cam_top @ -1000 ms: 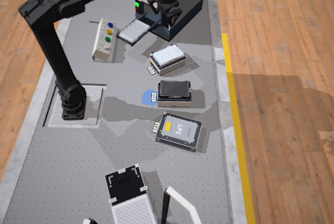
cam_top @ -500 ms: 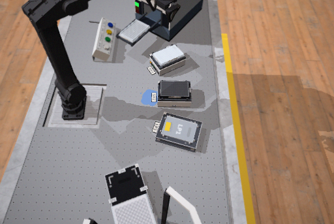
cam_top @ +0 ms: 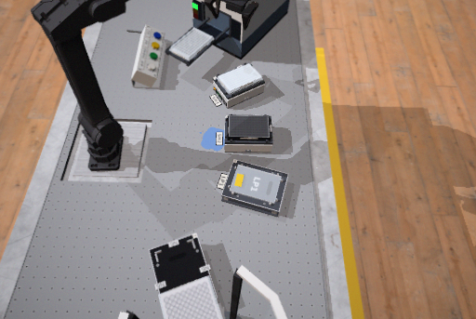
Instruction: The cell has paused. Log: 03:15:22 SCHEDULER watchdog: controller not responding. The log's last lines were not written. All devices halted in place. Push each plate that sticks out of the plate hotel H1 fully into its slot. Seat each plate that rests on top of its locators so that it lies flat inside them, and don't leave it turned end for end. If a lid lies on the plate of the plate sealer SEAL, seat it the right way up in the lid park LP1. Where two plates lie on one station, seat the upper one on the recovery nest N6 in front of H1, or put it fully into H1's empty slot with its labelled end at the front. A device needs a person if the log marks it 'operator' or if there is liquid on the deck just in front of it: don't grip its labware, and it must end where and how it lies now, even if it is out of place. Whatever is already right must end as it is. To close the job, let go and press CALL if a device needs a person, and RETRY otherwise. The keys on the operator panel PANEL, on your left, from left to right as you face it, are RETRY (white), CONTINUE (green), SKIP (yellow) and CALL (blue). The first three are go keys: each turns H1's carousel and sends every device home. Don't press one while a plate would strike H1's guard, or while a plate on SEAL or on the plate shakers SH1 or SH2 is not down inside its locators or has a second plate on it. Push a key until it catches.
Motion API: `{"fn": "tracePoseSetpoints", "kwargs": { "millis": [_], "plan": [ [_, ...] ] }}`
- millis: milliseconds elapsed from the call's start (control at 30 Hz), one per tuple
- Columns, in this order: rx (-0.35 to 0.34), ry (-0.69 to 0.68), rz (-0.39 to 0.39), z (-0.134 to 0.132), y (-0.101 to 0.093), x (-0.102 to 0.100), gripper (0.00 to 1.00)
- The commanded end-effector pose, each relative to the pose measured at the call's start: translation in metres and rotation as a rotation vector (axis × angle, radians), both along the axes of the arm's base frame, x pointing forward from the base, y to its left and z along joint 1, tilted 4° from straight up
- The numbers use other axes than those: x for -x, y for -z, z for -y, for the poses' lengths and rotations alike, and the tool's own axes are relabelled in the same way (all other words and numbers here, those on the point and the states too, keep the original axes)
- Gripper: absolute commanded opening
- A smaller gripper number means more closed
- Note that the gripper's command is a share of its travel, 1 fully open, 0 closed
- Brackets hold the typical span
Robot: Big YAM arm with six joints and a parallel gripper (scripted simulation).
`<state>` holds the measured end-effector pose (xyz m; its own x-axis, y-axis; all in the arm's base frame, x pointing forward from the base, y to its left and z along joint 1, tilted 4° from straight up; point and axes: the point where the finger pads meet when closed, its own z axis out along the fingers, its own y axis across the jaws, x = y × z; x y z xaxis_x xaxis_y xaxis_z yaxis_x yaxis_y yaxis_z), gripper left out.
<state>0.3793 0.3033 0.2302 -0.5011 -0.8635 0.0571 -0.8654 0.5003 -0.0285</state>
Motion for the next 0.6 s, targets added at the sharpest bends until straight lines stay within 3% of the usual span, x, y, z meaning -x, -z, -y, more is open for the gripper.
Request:
{"fn": "tracePoseSetpoints", "kwargs": {
  "millis": [0, 567],
  "plan": [
    [-0.01, -0.125, 0.005, -0.0071, -0.0076, -0.0112, 1.0],
    [-0.009, -0.475, -0.016, -0.0071, -0.0075, -0.0111, 1.0]
  ]
}}
